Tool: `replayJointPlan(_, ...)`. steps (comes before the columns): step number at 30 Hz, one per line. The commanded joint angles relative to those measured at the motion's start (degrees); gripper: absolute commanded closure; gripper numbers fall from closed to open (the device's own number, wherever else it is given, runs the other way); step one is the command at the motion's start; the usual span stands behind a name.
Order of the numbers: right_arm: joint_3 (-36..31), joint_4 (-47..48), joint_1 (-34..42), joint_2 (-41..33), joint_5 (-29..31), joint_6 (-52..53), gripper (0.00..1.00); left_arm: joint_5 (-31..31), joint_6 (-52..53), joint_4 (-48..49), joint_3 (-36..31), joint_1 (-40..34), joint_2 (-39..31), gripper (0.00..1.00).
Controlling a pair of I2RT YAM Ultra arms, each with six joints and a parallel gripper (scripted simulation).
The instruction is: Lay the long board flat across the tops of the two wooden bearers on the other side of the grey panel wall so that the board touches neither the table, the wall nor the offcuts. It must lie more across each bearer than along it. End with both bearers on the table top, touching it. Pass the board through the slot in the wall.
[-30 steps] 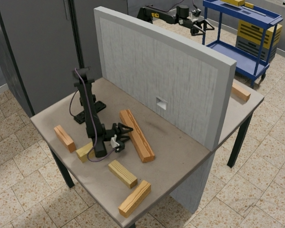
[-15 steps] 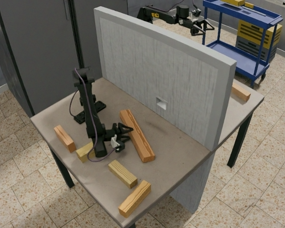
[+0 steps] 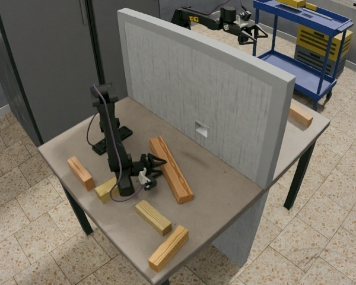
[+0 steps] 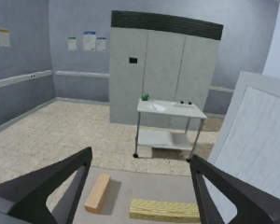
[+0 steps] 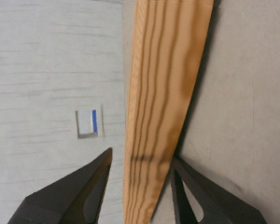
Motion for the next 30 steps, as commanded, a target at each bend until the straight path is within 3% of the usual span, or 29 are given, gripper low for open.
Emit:
replayJointPlan(1, 2.55, -3.06, -0.28, -2.99, 1.45, 0.50, 0.42, -0.43, -0.14, 1.42, 0.29, -0.23, -1.19, 0.00)
replayJointPlan(11, 6.03, -8.54, -0.49, -5.17, 8.65, 0.29, 0.42, -0.43, -0.14, 1.42, 0.29, -0.23, -1.19, 0.00)
replayJointPlan(16, 9.49, -15.58, 0.55, -9.00, 18.64, 2.17, 0.42, -0.43, -0.14, 1.42, 0.29, -0.23, -1.19, 0.00)
replayJointPlan(21, 14.96, -24.08, 1.45, -14.95, 32.59, 3.46, 0.42, -0.43, -0.14, 1.42, 0.29, -0.23, -1.19, 0.00)
replayJointPlan(23, 18.71, -11.16, 4.90, -17.57, 32.86, 5.47, 0.42, -0.43, -0.14, 1.42, 0.29, -0.23, -1.19, 0.00)
replayJointPlan(26, 20.86, -9.59, 4.92, -18.14, 33.77, 6.64, 0.42, -0.43, -0.14, 1.42, 0.29, -0.23, -1.19, 0.00)
replayJointPlan(27, 17.94, -1.99, 7.28, -21.26, 39.23, 6.37, 0.42, -0.43, -0.14, 1.42, 0.29, -0.23, -1.19, 0.00)
replayJointPlan(29, 16.34, 3.29, 9.37, -24.85, 43.16, 7.57, 0.42, -0.43, -0.14, 1.42, 0.29, -0.23, -1.19, 0.00)
replayJointPlan(30, 11.21, -0.53, 8.70, -21.86, 43.36, 6.54, 0.42, -0.43, -0.14, 1.42, 0.29, -0.23, -1.19, 0.00)
